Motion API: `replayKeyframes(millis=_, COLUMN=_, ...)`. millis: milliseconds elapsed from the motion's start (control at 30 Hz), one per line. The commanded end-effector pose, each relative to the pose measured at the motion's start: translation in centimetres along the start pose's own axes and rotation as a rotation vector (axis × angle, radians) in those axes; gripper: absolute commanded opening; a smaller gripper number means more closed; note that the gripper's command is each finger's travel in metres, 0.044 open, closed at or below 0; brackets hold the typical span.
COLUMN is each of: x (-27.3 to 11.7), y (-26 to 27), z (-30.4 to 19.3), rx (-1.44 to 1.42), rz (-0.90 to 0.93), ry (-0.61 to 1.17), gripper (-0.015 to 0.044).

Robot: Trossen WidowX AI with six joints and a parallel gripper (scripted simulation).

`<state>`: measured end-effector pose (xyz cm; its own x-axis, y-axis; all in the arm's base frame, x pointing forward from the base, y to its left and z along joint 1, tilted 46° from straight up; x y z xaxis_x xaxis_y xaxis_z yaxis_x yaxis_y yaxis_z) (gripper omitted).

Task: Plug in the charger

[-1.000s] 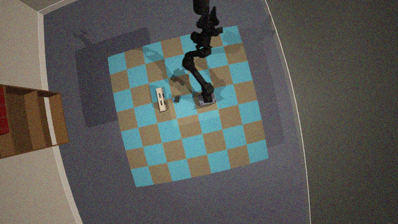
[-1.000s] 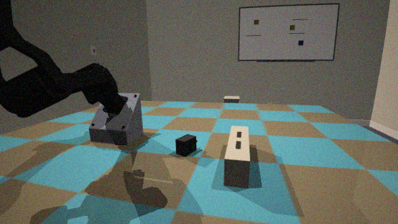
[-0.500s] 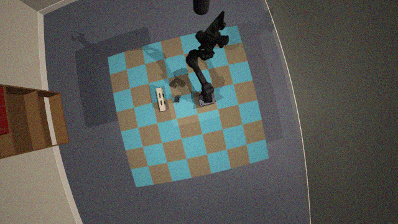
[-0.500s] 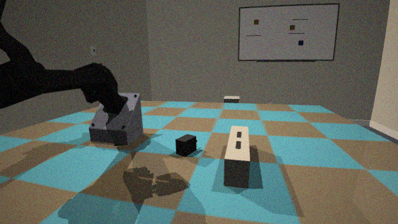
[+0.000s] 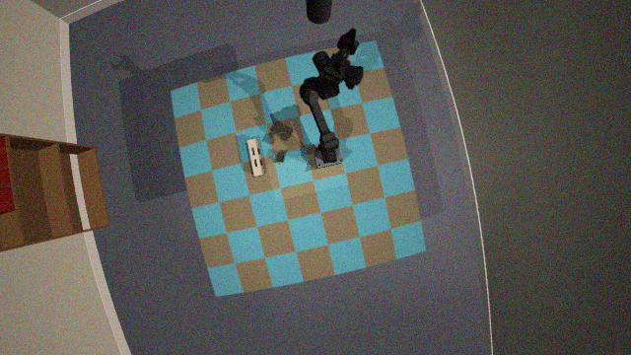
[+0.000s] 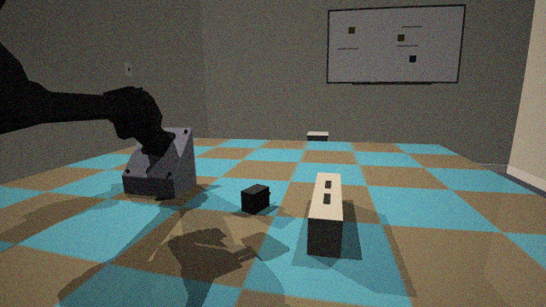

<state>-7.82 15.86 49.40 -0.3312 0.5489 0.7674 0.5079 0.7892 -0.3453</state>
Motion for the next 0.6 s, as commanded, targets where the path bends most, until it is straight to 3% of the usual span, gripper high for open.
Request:
replayKeyframes(millis=0, x=0.1, y=2.0, z=0.9, rx=0.015, rz=0.091, ry=-0.019, gripper=0.0440)
replayKeyframes(millis=567, x=-1.0, y=10.7, z=2.4, rx=0.095, rz=0.505, ry=-0.050, gripper=0.0440)
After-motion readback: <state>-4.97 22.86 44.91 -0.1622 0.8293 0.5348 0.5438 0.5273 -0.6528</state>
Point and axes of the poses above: the point midway between the two fingers, 35 mm back from their tips, its own x axis out along the fingers, its own y axis across the jaws, z = x × y, the point moved 8 cm from there along -x, back along the fingers, and after that the axes turned 5 degrees about -x, right-handed, at the moved point
